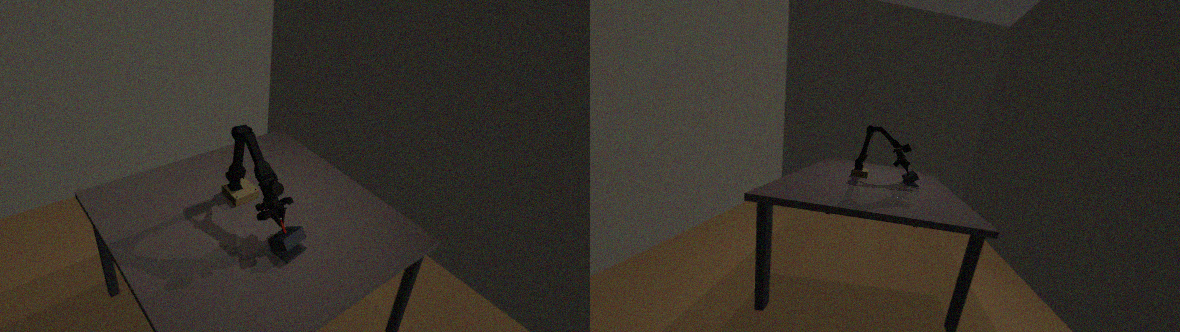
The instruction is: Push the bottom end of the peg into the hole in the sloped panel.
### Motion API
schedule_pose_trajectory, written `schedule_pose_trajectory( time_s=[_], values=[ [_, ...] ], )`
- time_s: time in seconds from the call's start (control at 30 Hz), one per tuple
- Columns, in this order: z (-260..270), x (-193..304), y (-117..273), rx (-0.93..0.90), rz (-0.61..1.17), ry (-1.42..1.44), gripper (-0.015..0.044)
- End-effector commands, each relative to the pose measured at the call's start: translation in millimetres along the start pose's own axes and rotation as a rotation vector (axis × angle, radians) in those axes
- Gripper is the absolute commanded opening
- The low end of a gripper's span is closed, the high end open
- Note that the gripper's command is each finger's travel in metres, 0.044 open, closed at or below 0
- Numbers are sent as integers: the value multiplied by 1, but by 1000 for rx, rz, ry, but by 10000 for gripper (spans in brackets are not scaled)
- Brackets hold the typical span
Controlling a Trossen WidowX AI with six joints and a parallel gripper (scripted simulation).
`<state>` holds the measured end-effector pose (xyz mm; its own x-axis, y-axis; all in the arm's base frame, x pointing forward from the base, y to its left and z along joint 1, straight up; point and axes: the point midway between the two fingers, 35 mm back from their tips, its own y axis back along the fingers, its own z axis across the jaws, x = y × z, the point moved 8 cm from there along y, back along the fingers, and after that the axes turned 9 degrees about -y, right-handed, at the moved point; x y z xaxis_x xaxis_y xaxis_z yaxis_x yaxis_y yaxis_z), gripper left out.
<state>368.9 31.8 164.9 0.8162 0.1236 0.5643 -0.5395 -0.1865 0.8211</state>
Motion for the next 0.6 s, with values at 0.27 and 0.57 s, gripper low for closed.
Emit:
schedule_pose_trajectory(
  time_s=[0.27, 0.57],
  values=[
    [1, 1, -9, -3, 0, -4, 0],
    [1, 2, -15, -3, 1, -4, 0]
  ],
)
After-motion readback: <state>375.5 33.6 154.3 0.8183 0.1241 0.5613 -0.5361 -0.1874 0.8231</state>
